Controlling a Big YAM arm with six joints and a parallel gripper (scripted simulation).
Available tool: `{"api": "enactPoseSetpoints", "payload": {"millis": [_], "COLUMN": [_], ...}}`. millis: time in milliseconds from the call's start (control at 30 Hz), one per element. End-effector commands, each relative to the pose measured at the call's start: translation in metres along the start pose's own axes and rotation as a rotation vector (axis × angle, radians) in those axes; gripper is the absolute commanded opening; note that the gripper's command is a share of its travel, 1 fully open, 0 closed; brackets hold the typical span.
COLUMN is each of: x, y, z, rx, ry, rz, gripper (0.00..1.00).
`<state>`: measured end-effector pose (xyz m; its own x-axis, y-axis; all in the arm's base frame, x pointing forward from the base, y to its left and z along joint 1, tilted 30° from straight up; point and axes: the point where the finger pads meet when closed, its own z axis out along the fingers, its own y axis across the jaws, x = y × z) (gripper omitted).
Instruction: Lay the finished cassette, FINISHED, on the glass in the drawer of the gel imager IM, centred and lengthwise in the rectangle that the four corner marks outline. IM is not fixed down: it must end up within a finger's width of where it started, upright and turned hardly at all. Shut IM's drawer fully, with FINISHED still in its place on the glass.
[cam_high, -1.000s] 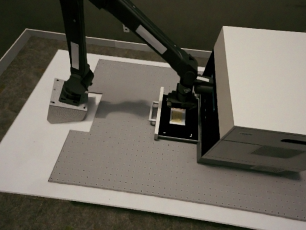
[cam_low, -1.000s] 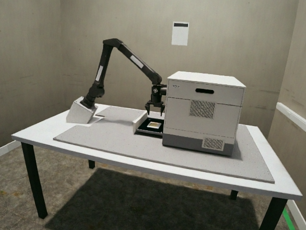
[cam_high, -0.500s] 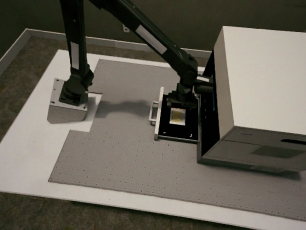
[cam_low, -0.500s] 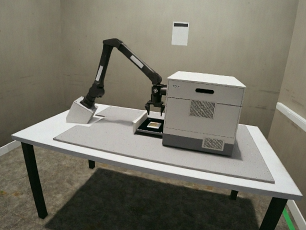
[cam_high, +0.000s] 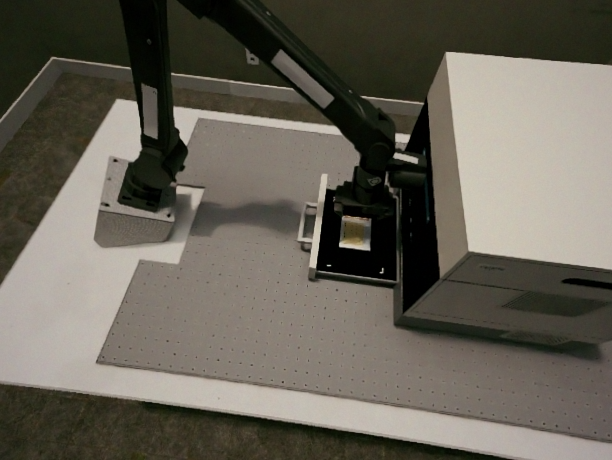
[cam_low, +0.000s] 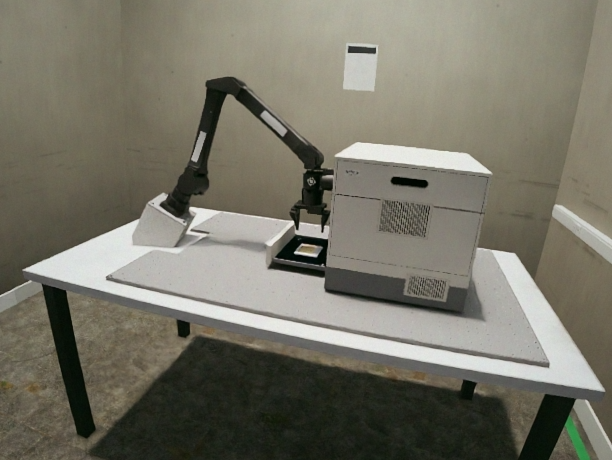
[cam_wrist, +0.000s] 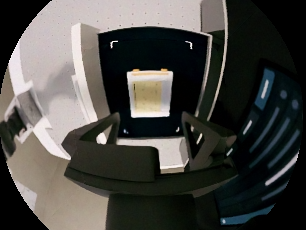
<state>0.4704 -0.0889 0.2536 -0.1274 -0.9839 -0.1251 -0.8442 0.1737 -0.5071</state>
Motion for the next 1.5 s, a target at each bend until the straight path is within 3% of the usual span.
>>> {"api": "enactPoseSetpoints", "payload": {"millis": [0, 67, 133, 467, 500, 567, 1033, 1067, 1133, 1467], "x": [0.003, 0.001, 0.004, 0.004, 0.004, 0.004, 0.004, 0.004, 0.004, 0.004], "y": [-0.023, -0.024, 0.000, 0.011, 0.015, 0.014, 0.028, 0.031, 0.032, 0.043], "z": [-0.015, -0.032, -0.018, -0.022, -0.012, -0.024, -0.032, -0.027, -0.034, -0.041], "rx": [0.035, 0.068, 0.020, 0.016, -0.009, 0.016, 0.015, 0.000, 0.015, 0.014], "ry": [0.004, 0.007, 0.005, 0.005, 0.002, 0.005, 0.005, 0.003, 0.005, 0.005], "rz": [-0.007, -0.013, -0.003, -0.003, 0.002, -0.003, -0.003, 0.001, -0.003, -0.003], "gripper": [0.92, 0.92, 0.92, 0.92, 0.92, 0.92, 0.92, 0.92, 0.92, 0.92]}}
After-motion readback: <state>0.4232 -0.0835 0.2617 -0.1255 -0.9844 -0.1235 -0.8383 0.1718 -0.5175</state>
